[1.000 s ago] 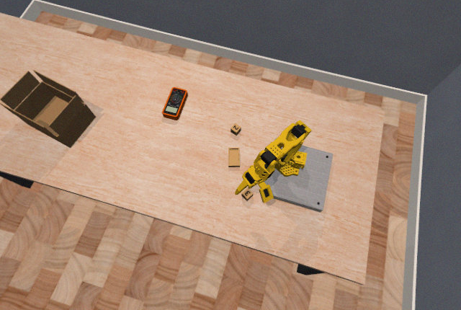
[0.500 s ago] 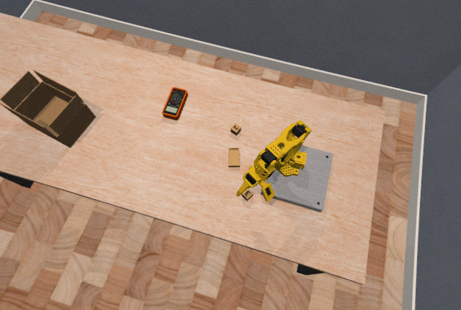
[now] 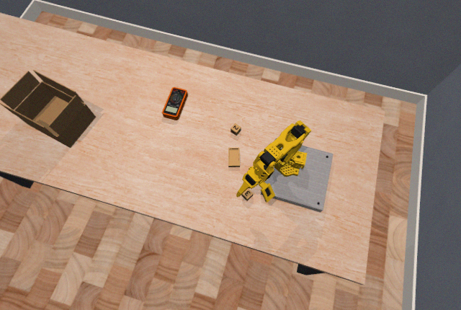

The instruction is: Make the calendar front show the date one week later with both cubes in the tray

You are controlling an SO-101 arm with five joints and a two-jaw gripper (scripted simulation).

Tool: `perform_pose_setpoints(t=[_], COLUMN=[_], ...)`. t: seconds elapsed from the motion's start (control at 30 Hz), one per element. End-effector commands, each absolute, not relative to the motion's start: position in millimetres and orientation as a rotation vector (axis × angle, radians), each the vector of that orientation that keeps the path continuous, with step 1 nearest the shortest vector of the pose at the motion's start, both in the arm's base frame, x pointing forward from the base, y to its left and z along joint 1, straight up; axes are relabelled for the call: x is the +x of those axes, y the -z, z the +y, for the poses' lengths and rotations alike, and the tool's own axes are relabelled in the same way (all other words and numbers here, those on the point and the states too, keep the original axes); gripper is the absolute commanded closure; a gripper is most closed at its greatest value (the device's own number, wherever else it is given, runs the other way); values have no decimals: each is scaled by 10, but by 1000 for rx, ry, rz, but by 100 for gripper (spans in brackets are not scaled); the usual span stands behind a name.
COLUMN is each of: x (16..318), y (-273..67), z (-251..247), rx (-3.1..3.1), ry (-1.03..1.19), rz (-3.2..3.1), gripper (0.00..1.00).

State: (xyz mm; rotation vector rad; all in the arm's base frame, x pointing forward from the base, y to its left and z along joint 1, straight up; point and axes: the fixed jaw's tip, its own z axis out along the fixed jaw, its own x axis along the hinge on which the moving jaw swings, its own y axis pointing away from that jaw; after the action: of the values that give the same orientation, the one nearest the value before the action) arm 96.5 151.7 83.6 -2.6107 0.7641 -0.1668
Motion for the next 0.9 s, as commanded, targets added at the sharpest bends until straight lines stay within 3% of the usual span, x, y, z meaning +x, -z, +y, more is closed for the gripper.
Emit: perform_pose_setpoints(t=[0.0, 0.47, 0.87], x=[948, 819, 817], y=[-680, -245, -197], z=[1467, 1266, 1222], rx=[-2701, -3004, -3045], ry=[137, 6, -13], rz=[786, 874, 876], gripper=[65, 65, 65])
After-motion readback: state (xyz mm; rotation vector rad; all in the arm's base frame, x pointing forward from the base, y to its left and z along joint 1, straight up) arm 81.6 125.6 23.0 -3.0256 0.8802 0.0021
